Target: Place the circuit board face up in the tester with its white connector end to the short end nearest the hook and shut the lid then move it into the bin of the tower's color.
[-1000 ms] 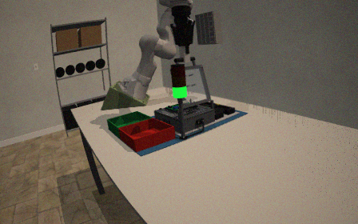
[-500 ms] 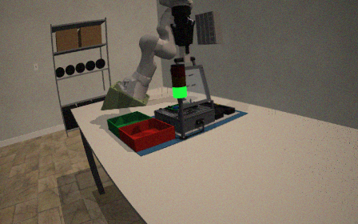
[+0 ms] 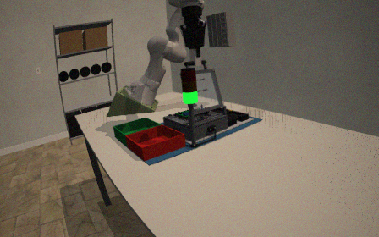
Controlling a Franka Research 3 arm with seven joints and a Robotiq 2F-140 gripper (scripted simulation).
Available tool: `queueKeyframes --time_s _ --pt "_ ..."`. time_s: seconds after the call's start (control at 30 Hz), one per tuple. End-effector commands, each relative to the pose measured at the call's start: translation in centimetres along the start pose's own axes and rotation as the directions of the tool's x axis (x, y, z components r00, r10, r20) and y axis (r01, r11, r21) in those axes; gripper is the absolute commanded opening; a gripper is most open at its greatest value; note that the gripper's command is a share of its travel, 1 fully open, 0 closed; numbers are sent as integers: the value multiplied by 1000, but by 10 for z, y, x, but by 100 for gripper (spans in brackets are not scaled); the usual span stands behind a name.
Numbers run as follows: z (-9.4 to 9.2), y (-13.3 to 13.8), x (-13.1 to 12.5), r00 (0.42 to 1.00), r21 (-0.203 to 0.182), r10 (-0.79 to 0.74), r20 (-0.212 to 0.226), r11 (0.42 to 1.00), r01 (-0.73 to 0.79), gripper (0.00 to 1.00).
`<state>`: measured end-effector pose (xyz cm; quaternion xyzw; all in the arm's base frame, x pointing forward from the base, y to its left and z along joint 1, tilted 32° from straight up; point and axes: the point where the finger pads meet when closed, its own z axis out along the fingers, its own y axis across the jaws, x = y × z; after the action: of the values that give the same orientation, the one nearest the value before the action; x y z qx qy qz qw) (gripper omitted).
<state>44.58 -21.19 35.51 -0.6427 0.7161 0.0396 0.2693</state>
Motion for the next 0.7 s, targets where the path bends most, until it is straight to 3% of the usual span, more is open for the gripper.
queueKeyframes --time_s 0.0,0.37,0.4,0.67 --pt "-2 -6 -1 1000 14 2 -1 1000 -2 0" --pt "-2 -6 -1 1000 14 2 -1 1000 -2 0" --pt "-2 -6 -1 1000 14 2 -1 1000 -2 16" --pt "-2 -6 -1 1000 14 2 -1 1000 -2 16"
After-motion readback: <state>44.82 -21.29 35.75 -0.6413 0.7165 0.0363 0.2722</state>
